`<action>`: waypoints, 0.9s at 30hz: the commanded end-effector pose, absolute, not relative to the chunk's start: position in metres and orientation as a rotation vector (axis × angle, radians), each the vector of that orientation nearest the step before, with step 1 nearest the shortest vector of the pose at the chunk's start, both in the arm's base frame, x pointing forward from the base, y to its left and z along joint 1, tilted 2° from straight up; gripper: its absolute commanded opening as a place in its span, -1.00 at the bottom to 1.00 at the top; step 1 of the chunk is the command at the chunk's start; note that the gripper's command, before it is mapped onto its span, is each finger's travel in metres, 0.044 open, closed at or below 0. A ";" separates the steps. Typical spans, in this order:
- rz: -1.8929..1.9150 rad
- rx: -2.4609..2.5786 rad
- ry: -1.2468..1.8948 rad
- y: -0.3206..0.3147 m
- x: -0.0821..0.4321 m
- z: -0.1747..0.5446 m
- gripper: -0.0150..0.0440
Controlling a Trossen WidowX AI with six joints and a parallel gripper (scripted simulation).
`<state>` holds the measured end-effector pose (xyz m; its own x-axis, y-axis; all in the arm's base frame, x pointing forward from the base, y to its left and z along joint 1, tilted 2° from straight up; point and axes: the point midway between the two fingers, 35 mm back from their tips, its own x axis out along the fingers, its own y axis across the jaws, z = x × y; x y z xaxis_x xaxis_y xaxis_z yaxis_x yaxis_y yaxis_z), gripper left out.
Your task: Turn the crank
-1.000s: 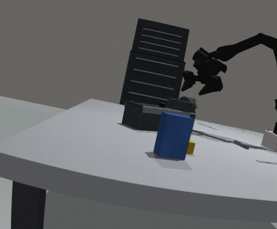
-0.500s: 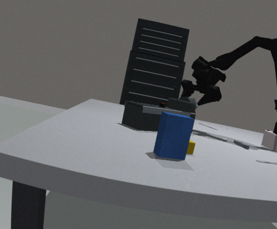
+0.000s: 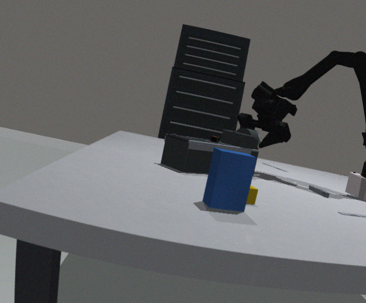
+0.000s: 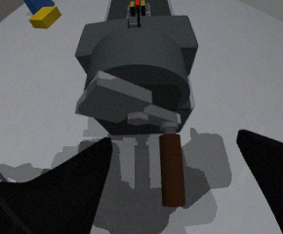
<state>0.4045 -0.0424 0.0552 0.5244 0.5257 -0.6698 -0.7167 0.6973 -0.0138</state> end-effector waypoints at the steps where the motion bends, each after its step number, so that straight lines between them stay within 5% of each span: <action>1: 0.759 -0.295 0.698 -0.042 0.403 0.044 1.00; 19: 0.759 -0.295 0.698 -0.040 0.403 0.019 1.00; 27: 0.759 -0.295 0.698 -0.040 0.403 0.019 0.29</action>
